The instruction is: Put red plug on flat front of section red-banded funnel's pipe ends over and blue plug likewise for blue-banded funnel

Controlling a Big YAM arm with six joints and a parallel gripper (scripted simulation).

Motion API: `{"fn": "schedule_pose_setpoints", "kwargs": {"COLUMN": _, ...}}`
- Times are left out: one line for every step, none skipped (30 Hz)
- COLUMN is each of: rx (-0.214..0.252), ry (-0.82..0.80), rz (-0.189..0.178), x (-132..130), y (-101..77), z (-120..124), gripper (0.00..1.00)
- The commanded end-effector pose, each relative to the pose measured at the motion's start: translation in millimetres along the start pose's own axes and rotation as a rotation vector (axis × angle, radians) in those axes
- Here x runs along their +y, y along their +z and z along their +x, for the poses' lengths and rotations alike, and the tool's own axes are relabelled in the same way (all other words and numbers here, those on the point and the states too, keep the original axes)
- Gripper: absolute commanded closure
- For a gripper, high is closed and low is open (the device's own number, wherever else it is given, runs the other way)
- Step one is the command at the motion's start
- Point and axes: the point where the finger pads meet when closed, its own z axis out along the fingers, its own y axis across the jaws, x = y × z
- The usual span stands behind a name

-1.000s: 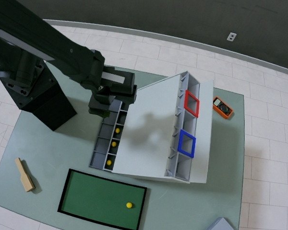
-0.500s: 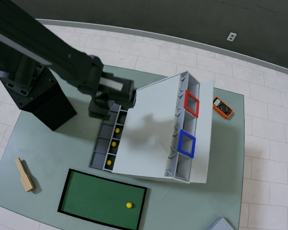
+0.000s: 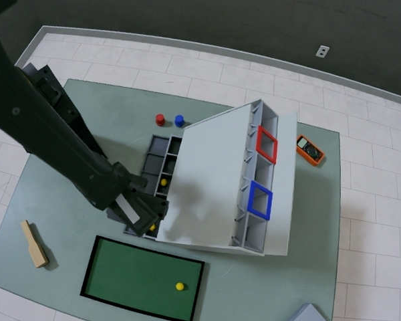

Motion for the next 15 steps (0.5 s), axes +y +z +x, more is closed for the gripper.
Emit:
{"fn": "schedule_pose_setpoints", "kwargs": {"rx": -0.023, "ry": -0.086, "rz": -0.007, "x": -9, "y": 4.6, "z": -10, "gripper": 0.20}}
{"fn": "schedule_pose_setpoints", "kwargs": {"rx": -0.022, "ry": -0.086, "rz": -0.010, "x": -12, "y": 5.8, "z": -10, "gripper": 0.20}}
{"fn": "schedule_pose_setpoints", "kwargs": {"rx": -0.022, "ry": -0.086, "rz": -0.013, "x": -15, "y": 6.9, "z": -10, "gripper": 0.20}}
{"fn": "schedule_pose_setpoints", "kwargs": {"rx": -0.022, "ry": -0.086, "rz": -0.016, "x": -18, "y": 8.1, "z": -10, "gripper": 0.20}}
{"fn": "schedule_pose_setpoints", "kwargs": {"rx": -0.021, "ry": -0.086, "rz": -0.019, "x": -21, "y": 9.3, "z": -10, "gripper": 0.20}}
{"fn": "schedule_pose_setpoints", "kwargs": {"rx": -0.021, "ry": -0.086, "rz": -0.021, "x": -23, "y": 10.4, "z": -10, "gripper": 0.20}}
{"fn": "schedule_pose_setpoints", "kwargs": {"rx": -0.021, "ry": -0.086, "rz": -0.024, "x": -26, "y": 11.6, "z": -10, "gripper": 0.20}}
{"fn": "schedule_pose_setpoints", "kwargs": {"rx": -0.020, "ry": -0.086, "rz": -0.027, "x": -29, "y": 12.7, "z": -10, "gripper": 0.20}}
{"fn": "schedule_pose_setpoints", "kwargs": {"rx": -0.020, "ry": -0.086, "rz": -0.030, "x": -32, "y": 13.9, "z": -10, "gripper": 0.20}}
{"fn": "schedule_pose_setpoints", "kwargs": {"rx": -0.020, "ry": -0.086, "rz": -0.033, "x": -34, "y": 15.0, "z": -10, "gripper": 0.20}}
{"fn": "schedule_pose_setpoints", "kwargs": {"rx": -0.019, "ry": -0.086, "rz": -0.036, "x": -37, "y": 16.2, "z": -10, "gripper": 0.20}}
{"fn": "schedule_pose_setpoints", "kwargs": {"rx": -0.019, "ry": -0.086, "rz": -0.038, "x": -40, "y": 17.3, "z": -10, "gripper": 0.20}}
{"fn": "schedule_pose_setpoints", "kwargs": {"rx": -0.018, "ry": -0.085, "rz": -0.041, "x": -43, "y": 18.5, "z": -10, "gripper": 0.20}}
{"fn": "schedule_pose_setpoints", "kwargs": {"rx": -0.018, "ry": -0.085, "rz": -0.041, "x": -43, "y": 18.5, "z": -10, "gripper": 0.20}}
{"fn": "schedule_pose_setpoints", "kwargs": {"rx": -0.018, "ry": -0.085, "rz": -0.041, "x": -43, "y": 18.5, "z": -10, "gripper": 0.20}}
